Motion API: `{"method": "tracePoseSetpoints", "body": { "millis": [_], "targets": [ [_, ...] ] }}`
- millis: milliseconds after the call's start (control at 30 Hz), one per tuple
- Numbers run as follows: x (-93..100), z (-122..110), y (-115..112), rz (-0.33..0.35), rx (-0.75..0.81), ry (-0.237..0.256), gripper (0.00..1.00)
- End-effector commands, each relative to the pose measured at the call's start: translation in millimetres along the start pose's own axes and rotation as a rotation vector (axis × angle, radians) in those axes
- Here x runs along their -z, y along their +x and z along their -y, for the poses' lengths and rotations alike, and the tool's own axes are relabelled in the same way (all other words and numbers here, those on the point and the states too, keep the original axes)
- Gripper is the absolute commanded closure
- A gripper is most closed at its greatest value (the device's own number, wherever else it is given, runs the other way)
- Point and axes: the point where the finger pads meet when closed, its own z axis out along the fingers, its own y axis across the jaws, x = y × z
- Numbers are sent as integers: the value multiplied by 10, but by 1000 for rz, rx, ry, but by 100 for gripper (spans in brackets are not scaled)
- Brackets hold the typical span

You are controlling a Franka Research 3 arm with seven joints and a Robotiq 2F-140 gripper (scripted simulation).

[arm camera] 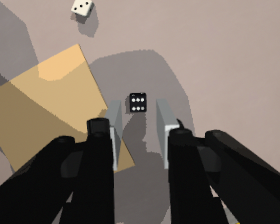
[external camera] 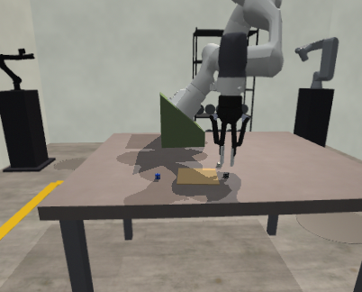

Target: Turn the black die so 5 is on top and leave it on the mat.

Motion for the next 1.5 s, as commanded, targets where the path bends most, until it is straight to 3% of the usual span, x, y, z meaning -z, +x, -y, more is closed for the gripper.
{"method": "tracePoseSetpoints", "body": {
  "millis": [0, 633, 1467],
  "targets": [
    [-41, 6, -39, 11, -4, 0, 81],
    [-230, 6, -41, 11, -4, 0, 81],
    [-248, 6, -42, 11, -4, 0, 81]
  ]
}}
